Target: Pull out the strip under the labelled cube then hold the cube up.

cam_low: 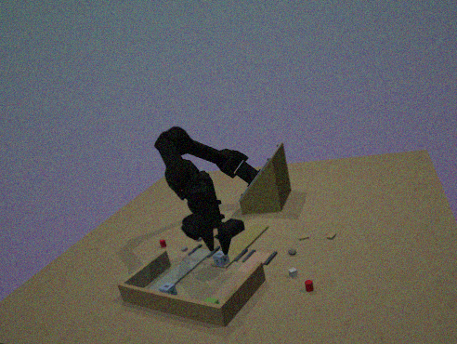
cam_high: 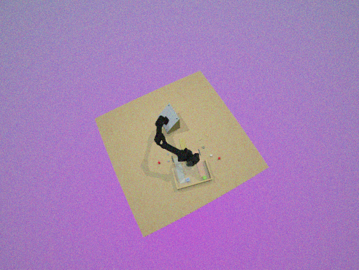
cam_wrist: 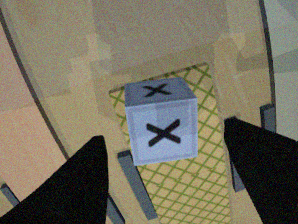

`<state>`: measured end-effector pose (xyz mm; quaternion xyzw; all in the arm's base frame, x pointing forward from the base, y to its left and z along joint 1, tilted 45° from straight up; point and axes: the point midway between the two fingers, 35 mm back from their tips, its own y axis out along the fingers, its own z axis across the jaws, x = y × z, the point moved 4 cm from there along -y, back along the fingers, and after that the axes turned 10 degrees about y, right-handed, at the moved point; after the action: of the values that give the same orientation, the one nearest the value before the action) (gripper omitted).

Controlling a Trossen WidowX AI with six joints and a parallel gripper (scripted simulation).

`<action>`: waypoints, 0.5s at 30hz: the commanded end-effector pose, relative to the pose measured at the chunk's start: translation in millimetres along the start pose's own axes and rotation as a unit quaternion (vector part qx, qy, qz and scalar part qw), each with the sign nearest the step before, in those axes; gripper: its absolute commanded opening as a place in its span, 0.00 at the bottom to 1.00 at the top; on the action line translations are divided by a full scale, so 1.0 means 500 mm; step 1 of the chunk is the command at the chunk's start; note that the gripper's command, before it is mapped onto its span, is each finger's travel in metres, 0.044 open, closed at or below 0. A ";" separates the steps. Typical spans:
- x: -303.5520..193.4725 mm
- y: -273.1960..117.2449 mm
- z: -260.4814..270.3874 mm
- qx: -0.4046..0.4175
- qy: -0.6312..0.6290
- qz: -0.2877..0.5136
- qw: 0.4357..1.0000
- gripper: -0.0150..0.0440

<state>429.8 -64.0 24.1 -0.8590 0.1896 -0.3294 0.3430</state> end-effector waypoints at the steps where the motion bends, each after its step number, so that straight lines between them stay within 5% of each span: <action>1: -0.003 0.015 0.001 -0.003 -0.006 0.000 1.000 0.68; 15: -0.003 0.059 0.000 -0.004 -0.006 -0.001 1.000 0.68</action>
<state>427.3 -81.2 6.6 -0.8595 0.1894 -0.3293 0.3419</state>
